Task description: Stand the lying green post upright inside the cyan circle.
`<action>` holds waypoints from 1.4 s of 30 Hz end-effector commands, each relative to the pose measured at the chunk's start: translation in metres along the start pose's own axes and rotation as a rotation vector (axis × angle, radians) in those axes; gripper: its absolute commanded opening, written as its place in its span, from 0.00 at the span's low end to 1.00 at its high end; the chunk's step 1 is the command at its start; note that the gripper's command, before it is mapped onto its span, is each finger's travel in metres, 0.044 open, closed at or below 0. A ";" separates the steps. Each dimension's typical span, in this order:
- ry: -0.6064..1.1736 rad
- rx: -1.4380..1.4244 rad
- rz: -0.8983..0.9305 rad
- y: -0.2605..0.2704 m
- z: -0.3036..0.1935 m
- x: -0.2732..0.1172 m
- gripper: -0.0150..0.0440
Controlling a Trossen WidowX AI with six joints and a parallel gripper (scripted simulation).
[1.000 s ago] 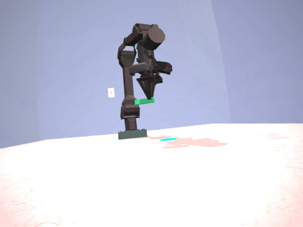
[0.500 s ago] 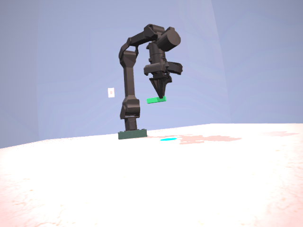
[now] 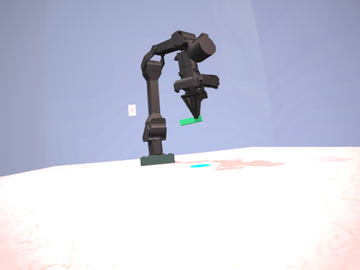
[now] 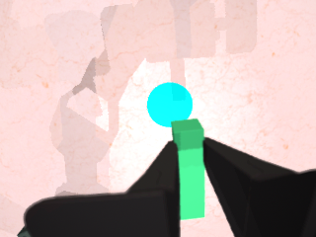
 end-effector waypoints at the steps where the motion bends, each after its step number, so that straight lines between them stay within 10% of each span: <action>1: -0.032 0.017 0.001 -0.001 -0.001 0.002 0.29; 42: -0.338 0.123 -0.002 -0.017 -0.007 0.025 0.29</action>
Point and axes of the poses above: the point midway between the two fingers, 35 mm back from their tips, its own x axis out along the fingers, its own y axis across the jaws, z = x × y, the point moved 5 cm from there along -x, back along the fingers, and after that the axes turned 10 degrees about -x, right-handed, at the moved point
